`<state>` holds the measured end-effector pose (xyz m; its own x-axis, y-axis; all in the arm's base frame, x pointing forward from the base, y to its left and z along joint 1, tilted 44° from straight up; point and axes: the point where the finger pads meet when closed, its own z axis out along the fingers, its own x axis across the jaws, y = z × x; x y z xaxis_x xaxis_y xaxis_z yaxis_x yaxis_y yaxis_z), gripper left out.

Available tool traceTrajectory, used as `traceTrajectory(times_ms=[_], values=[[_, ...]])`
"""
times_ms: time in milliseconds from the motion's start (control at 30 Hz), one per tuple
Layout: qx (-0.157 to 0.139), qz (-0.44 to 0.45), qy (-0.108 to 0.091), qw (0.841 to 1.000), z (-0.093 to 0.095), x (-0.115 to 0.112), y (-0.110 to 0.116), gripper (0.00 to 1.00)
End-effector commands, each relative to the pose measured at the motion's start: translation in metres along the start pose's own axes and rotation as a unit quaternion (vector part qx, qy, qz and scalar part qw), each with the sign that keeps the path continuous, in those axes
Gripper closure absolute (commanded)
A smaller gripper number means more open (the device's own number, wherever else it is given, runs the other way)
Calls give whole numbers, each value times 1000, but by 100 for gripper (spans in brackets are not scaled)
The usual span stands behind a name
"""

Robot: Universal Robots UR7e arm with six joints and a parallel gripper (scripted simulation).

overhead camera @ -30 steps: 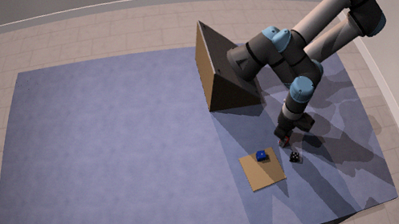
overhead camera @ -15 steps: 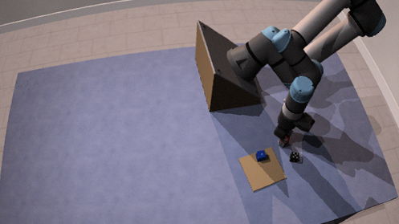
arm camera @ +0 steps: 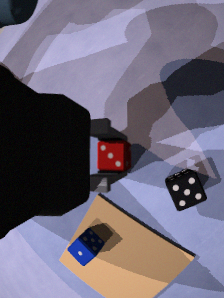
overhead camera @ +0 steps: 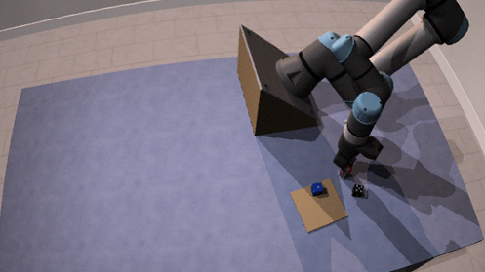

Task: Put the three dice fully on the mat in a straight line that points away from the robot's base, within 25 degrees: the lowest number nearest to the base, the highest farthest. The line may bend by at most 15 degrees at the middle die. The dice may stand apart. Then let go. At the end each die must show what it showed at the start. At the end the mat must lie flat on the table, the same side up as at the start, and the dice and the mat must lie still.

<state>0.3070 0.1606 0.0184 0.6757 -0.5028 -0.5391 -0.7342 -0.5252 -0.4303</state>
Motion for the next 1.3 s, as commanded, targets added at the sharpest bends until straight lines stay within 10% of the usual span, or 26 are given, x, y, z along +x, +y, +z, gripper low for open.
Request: traceTrajectory(times_ms=[0, 700, 1267], values=[[0, 0, 1, 1000, -9, 0, 0, 43], [0, 0, 1, 1000, -91, 0, 0, 43], [0, 1, 1, 1000, -98, 1, 0, 43]])
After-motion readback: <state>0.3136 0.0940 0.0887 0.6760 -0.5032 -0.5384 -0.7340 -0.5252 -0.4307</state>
